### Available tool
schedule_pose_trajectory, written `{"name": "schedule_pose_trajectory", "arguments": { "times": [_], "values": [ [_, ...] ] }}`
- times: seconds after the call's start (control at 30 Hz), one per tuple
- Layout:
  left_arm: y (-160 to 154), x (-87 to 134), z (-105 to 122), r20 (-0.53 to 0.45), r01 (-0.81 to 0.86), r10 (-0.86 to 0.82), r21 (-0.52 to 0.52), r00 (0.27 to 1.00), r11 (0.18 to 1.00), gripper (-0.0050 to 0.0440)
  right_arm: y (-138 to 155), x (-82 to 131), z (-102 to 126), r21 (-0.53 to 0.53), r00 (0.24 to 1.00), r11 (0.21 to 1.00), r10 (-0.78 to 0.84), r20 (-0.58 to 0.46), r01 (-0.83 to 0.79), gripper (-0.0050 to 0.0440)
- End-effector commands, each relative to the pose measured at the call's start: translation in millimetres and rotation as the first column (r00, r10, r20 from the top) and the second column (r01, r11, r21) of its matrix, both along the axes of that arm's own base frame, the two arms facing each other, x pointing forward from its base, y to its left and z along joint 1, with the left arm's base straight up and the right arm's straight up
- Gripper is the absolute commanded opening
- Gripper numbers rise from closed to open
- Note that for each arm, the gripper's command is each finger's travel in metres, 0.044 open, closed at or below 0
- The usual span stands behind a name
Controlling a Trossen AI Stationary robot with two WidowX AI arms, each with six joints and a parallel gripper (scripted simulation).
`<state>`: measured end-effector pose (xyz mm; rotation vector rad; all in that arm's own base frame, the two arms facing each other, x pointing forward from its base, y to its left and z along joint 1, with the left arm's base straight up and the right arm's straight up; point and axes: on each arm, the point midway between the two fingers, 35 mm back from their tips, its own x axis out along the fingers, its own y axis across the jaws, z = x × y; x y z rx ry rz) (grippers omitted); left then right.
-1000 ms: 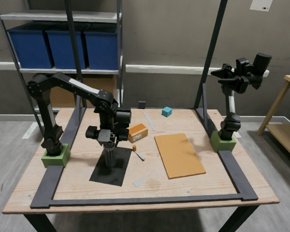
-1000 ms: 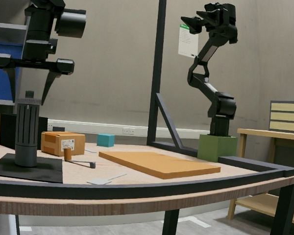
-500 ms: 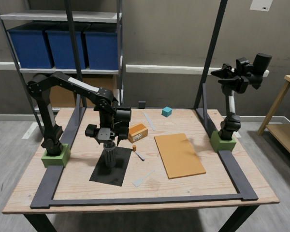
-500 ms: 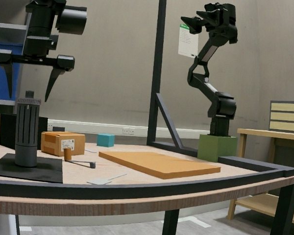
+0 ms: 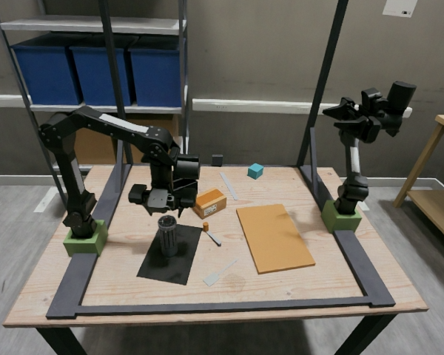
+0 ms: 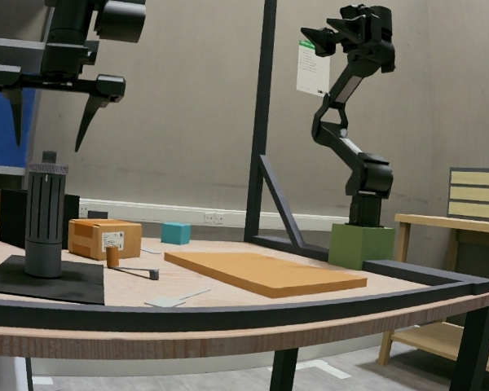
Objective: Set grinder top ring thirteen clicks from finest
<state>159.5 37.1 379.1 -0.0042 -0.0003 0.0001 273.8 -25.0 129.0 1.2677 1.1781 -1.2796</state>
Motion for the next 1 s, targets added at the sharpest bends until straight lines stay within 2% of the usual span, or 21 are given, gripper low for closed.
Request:
{"name": "schedule_pose_trajectory", "arguments": {
  "times": [0.0,0.97],
  "values": [
    [-0.2,0.1,3.3,0.002,0.001,-0.001,0.009,1.000,1.000,0.0400,-1.9,3.5,17.6,-0.006,0.999,1.000,-0.001,0.053,0.002,0.0400],
    [-0.2,0.1,3.3,0.002,0.001,-0.001,0.009,1.000,1.000,0.0400,-1.2,2.6,13.5,-0.005,0.999,1.000,-0.001,0.040,0.002,0.0400]
  ]
}}
